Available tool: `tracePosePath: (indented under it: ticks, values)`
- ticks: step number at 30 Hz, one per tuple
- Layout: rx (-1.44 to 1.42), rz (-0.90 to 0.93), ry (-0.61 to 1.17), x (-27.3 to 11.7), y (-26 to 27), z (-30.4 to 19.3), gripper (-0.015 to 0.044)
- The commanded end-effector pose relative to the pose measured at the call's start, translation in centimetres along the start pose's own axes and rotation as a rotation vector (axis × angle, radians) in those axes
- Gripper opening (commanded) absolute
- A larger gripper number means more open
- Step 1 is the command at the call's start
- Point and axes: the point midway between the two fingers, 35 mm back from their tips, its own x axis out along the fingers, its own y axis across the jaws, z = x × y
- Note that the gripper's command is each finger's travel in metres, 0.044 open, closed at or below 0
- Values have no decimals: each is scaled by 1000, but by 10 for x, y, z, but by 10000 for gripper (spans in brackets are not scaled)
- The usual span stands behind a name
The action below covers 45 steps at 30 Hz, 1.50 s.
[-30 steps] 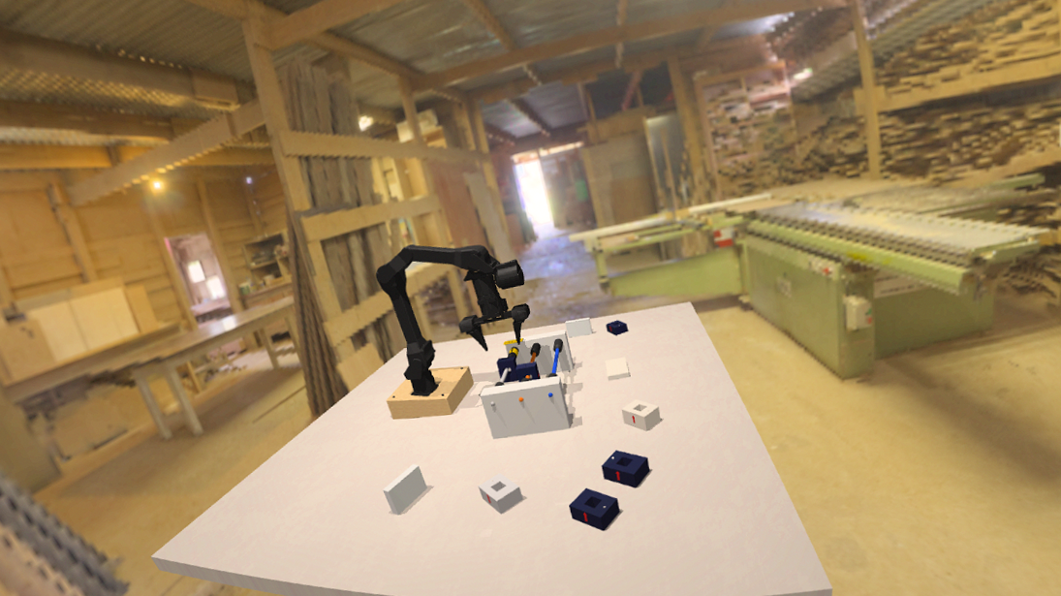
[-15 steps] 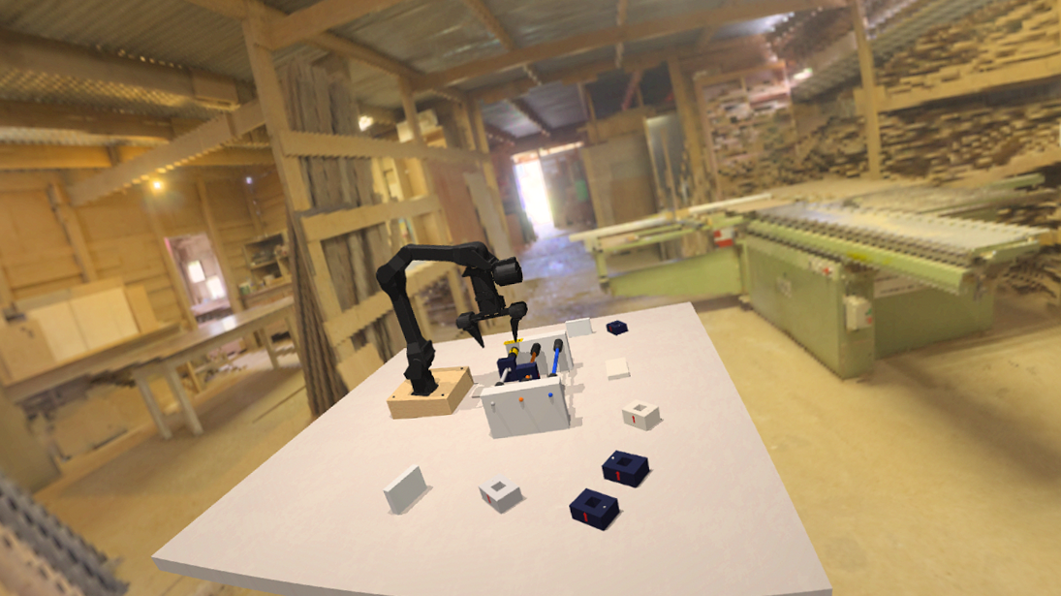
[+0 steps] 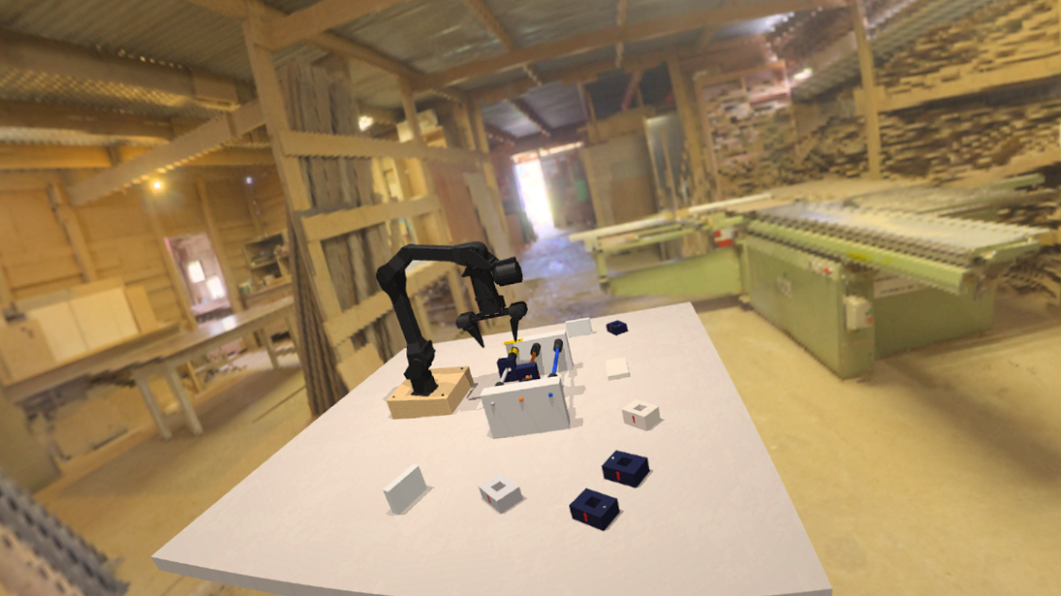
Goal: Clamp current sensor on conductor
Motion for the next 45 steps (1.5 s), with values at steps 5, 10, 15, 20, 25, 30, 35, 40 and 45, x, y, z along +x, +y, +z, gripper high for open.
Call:
tracePosePath:
  ticks: [5, 10, 15, 20, 25, 30, 35, 40, 45]
  values:
    - [-4, 2, 5, 0, 0, -1, 440]
    - [-4, 2, 5, 0, 0, -1, 440]
    - [95, 5, 32, 2, 5, 7, 440]
    - [418, -28, 144, 9, 22, 28, 440]
    - [736, -133, 230, 15, 39, 45, 440]
    - [1033, -296, 258, 18, 54, 57, 440]
    - [1165, -417, 242, 20, 64, 64, 440]
    - [1322, -522, 191, 21, 70, 69, 440]
    - [1462, -633, 109, 22, 77, 73, 440]
